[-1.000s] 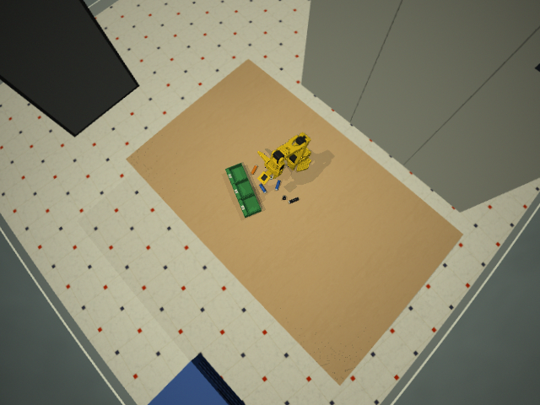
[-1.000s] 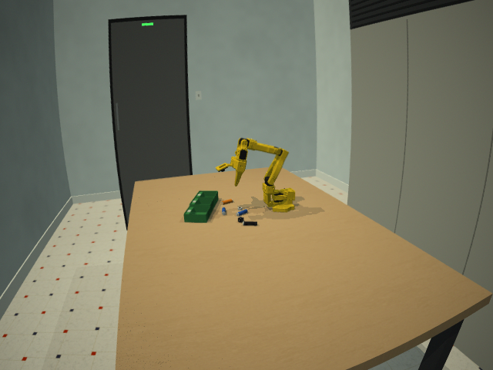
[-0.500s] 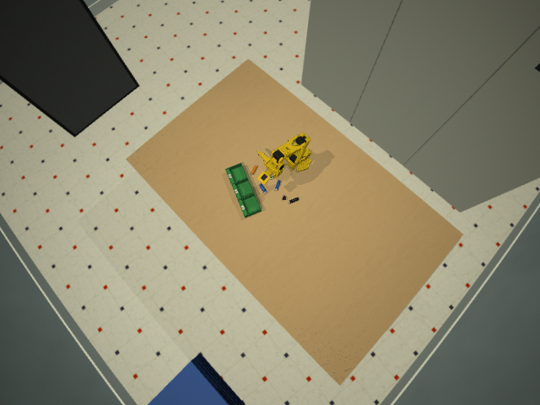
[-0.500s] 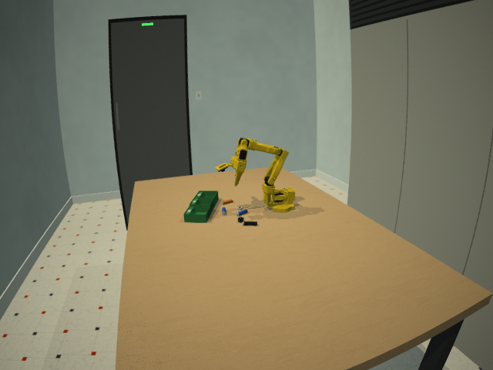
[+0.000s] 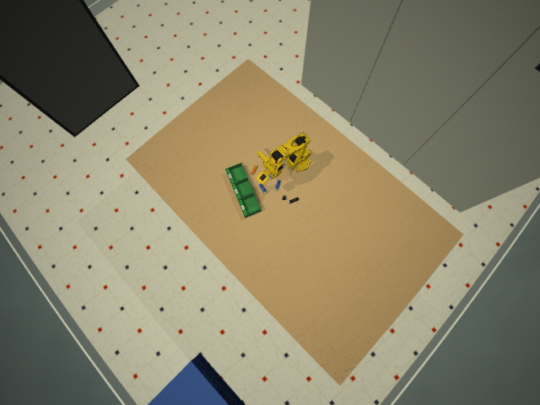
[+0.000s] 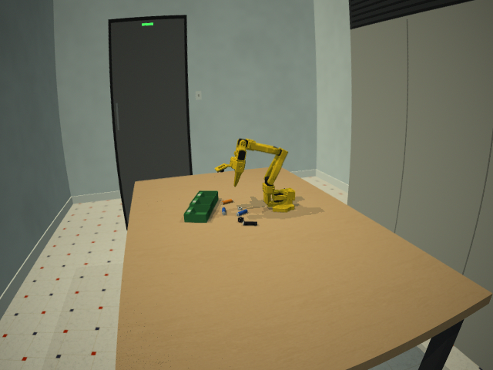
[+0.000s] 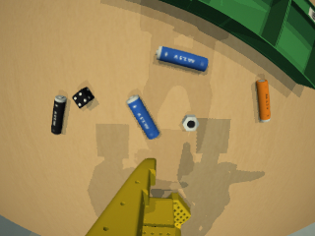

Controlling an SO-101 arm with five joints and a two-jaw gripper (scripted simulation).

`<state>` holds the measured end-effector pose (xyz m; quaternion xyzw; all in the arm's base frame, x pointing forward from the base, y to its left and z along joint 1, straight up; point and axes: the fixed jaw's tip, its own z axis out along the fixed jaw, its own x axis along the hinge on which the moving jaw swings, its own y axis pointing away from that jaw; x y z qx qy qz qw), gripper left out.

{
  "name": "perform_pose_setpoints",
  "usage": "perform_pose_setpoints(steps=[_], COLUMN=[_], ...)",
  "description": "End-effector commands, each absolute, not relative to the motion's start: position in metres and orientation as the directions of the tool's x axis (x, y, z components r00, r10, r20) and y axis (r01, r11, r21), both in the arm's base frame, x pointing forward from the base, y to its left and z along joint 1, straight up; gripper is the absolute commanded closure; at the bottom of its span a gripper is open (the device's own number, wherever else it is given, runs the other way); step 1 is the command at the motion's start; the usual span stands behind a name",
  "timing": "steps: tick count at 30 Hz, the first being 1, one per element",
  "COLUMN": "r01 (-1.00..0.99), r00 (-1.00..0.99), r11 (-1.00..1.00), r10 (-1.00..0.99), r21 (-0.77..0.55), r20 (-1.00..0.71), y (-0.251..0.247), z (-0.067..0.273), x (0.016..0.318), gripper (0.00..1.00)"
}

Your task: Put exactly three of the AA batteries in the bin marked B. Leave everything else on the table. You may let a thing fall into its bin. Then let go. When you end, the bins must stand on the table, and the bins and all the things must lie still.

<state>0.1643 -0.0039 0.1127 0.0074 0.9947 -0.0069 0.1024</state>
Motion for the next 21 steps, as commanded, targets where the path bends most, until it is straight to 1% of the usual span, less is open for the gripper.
perform_pose_setpoints(steps=[1,6,8,14,21], r01=[0.042,0.100,0.100,0.171,0.206], r00=[-0.962,-0.930,-0.930,-0.881,-0.854], r11=[0.999,0.994,0.994,0.984,0.976], r10=[0.035,0.081,0.081,0.127,0.145], r21=[-0.020,-0.035,-0.035,-0.057,-0.069], r20=[-0.269,-0.357,-0.357,-0.455,-0.499], y=[-0.012,-0.031,-0.031,-0.057,-0.070], z=[0.115,0.115,0.115,0.116,0.117], x=[0.177,0.200,0.200,0.222,0.231], gripper=[0.00,0.00,0.00,0.00,0.00])
